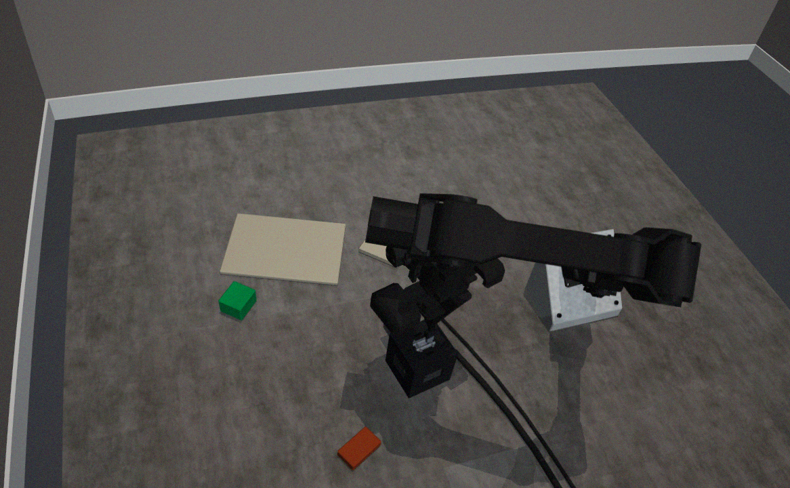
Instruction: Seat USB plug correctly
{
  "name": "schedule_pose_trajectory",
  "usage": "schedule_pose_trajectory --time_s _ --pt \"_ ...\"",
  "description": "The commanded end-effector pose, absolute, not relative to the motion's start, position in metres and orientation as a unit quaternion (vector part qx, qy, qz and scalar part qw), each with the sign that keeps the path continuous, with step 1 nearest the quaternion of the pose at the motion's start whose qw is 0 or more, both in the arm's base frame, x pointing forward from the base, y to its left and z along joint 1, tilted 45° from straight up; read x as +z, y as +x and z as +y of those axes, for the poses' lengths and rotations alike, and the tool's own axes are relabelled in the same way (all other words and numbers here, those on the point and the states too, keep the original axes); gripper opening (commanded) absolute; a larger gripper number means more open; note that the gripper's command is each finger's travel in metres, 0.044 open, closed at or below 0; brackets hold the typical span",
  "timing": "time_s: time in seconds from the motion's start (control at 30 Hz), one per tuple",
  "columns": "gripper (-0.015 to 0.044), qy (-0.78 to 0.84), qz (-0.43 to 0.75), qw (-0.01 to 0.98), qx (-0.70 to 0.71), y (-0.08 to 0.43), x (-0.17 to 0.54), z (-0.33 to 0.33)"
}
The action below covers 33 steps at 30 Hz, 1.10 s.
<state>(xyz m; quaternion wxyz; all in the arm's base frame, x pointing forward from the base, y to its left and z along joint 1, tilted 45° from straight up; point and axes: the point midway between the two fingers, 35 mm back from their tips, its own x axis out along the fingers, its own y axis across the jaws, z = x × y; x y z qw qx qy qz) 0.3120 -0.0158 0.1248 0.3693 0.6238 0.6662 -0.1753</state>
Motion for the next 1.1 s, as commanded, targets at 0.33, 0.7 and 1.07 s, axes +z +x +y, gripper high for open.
schedule_pose_trajectory --time_s 0.33,0.7,1.07 --pt "0.0000 0.625 0.665 0.368 -0.179 0.3121 0.1237 -0.0154" --pt "0.0000 0.626 0.663 0.366 -0.183 0.3122 0.1223 -0.0150" --pt "0.0000 0.628 0.662 0.365 -0.187 0.3124 0.1209 -0.0146"
